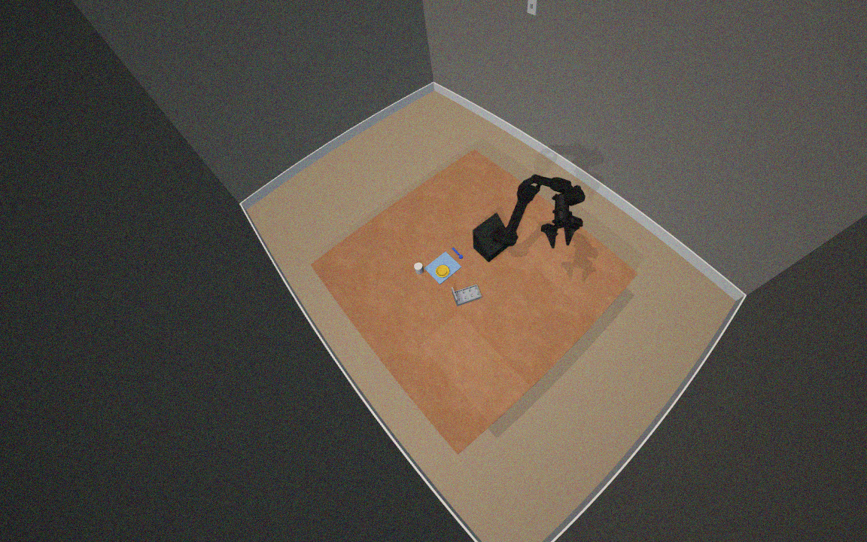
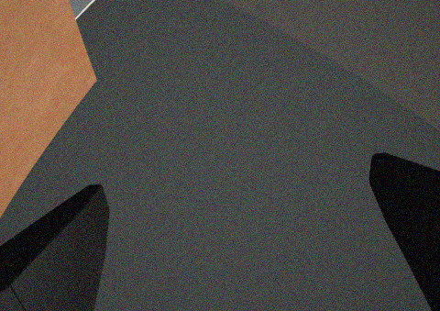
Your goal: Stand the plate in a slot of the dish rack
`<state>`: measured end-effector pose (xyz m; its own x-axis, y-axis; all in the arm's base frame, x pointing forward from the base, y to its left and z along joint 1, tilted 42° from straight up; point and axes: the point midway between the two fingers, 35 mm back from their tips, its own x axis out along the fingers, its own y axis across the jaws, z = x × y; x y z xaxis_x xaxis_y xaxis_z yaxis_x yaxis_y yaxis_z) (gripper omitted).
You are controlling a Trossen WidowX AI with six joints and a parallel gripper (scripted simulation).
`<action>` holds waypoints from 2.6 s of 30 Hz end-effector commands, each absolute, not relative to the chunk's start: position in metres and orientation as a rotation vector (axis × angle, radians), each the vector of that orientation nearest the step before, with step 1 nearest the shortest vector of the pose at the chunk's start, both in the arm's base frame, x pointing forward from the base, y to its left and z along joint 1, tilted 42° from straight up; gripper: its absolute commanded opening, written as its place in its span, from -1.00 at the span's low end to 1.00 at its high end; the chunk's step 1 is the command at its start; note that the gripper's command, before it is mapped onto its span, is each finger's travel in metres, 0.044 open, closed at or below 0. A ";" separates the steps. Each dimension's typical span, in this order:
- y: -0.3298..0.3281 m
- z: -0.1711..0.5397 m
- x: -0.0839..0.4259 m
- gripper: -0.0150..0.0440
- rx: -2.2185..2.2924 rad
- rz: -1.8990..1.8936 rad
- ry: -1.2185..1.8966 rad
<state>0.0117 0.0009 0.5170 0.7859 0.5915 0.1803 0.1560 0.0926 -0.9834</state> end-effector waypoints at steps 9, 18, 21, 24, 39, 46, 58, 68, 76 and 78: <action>0.027 0.514 0.046 0.86 -1.523 0.361 -0.510; 0.055 0.495 0.108 0.86 -1.528 0.447 -0.282; 0.061 0.486 0.128 0.86 -1.514 0.475 -0.203; 0.065 0.475 0.147 0.86 -1.483 0.508 -0.122; 0.048 0.414 0.243 0.86 -1.295 0.552 0.288; 0.025 0.375 0.279 0.86 -1.193 0.557 0.461; -0.010 0.310 0.324 0.86 -0.936 0.616 0.733; -0.045 0.253 0.345 0.86 -0.680 0.634 0.932; -0.076 0.207 0.352 0.86 -0.448 0.631 1.074; -0.083 0.195 0.352 0.86 -0.386 0.628 1.106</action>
<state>0.3507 -0.0707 0.2136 0.3491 0.2405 -0.9057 -0.6875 0.7224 -0.0732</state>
